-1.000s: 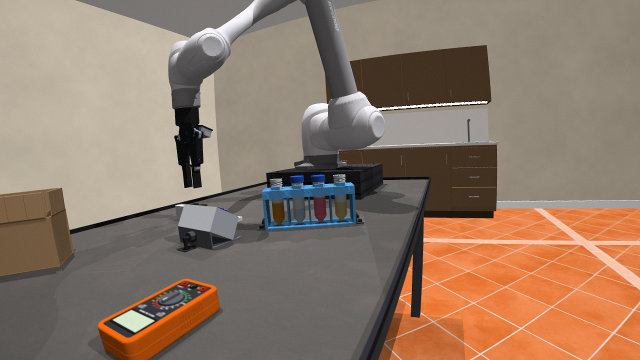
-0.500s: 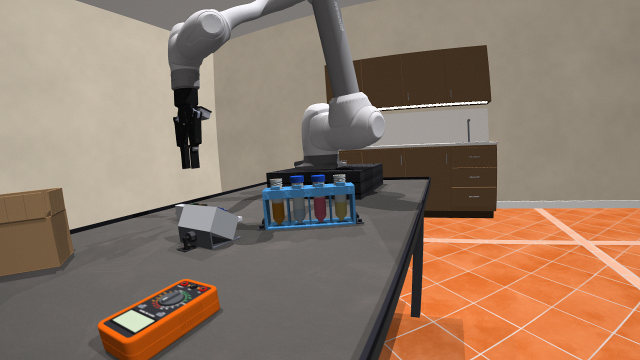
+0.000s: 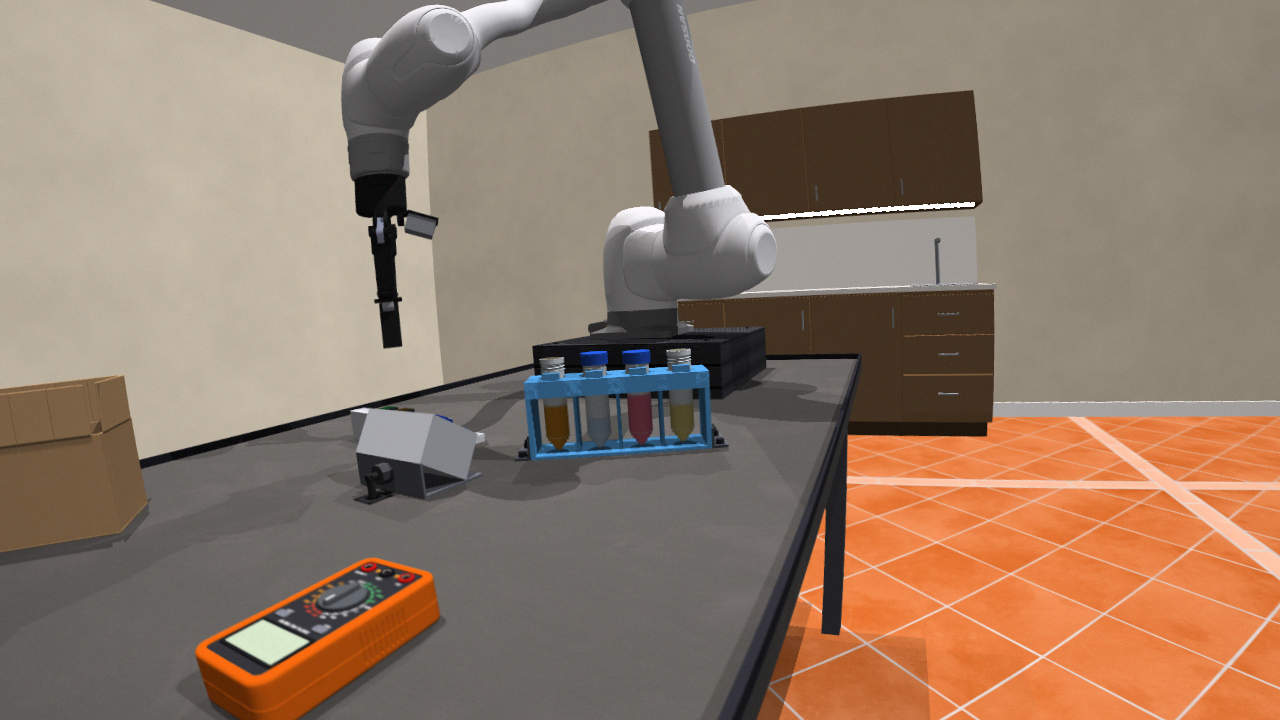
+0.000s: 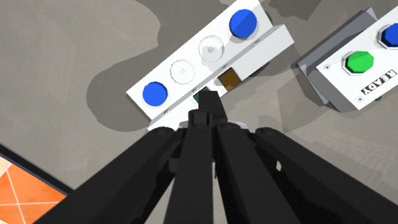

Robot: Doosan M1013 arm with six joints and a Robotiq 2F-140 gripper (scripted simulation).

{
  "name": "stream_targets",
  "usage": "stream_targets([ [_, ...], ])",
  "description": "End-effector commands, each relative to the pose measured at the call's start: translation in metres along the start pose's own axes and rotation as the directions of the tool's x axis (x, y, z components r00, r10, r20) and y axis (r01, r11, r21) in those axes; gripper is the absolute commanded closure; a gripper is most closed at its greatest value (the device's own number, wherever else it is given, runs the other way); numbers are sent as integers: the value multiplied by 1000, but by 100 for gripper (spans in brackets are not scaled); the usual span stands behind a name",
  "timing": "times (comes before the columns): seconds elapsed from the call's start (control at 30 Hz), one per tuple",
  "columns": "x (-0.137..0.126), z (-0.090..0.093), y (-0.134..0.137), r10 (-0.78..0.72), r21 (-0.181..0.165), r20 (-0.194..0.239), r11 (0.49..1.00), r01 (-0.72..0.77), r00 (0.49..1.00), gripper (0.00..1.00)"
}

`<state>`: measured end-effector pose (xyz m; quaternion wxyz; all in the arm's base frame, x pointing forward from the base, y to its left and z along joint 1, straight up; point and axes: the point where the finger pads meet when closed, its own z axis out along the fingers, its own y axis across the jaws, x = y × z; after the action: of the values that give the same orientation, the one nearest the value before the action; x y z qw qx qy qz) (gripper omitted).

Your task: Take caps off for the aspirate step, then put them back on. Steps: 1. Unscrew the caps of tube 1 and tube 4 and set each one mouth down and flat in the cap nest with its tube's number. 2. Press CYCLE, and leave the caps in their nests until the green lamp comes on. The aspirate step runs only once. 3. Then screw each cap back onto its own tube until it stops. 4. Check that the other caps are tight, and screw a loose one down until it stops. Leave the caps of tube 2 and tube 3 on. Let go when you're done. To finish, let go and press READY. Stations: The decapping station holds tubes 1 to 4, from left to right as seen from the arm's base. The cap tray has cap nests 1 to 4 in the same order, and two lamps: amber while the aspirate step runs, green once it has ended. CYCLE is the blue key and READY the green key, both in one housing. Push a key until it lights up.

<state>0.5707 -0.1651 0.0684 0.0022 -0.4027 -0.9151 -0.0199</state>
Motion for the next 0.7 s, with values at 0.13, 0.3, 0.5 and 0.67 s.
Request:
stream_targets([
  [0.13,13,10,47,487,23,27,873,-487,873,90],
  [0.3,21,16,75,715,14,32,698,-716,698,90],
  [0.5,30,23,106,752,14,36,658,-753,658,90],
  [0.67,41,32,145,752,14,36,658,-753,658,90],
])
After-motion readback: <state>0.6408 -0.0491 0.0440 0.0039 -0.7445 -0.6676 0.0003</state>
